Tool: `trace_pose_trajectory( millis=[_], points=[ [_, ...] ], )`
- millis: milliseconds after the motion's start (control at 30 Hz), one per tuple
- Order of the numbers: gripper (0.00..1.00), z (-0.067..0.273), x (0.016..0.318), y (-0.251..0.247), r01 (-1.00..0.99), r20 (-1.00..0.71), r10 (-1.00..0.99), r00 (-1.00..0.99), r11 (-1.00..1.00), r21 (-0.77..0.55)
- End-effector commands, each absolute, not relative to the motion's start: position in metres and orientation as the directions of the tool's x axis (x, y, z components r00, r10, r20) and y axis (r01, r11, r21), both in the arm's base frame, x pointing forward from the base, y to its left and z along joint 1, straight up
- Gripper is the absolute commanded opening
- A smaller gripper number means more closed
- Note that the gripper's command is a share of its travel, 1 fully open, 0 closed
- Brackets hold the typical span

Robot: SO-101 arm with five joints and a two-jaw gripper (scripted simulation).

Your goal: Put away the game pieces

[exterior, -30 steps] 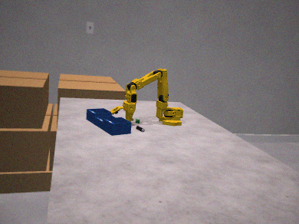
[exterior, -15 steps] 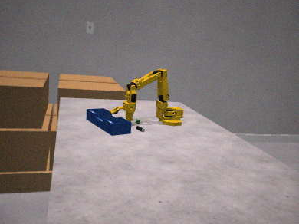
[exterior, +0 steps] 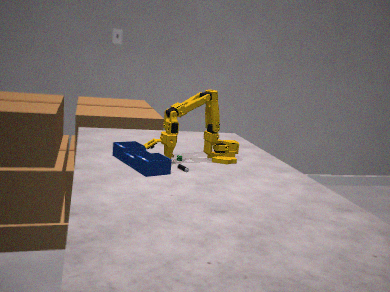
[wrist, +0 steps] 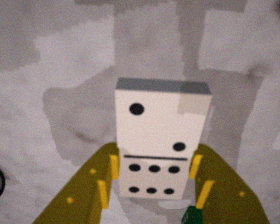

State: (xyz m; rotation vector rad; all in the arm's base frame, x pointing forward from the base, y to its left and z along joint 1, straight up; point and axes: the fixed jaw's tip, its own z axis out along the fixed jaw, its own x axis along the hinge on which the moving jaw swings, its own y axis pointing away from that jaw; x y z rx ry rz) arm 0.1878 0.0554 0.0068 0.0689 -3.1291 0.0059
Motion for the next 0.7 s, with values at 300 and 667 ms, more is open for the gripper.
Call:
trace_pose_trajectory(
  millis=[300,667],
  points=[
    [0.0,0.037,0.194,0.054,-0.027,-0.018,-0.027,-0.999,1.0,0.004],
    [0.0,0.054,0.192,0.052,-0.027,-0.018,-0.027,-0.999,1.0,0.004]
  ],
)
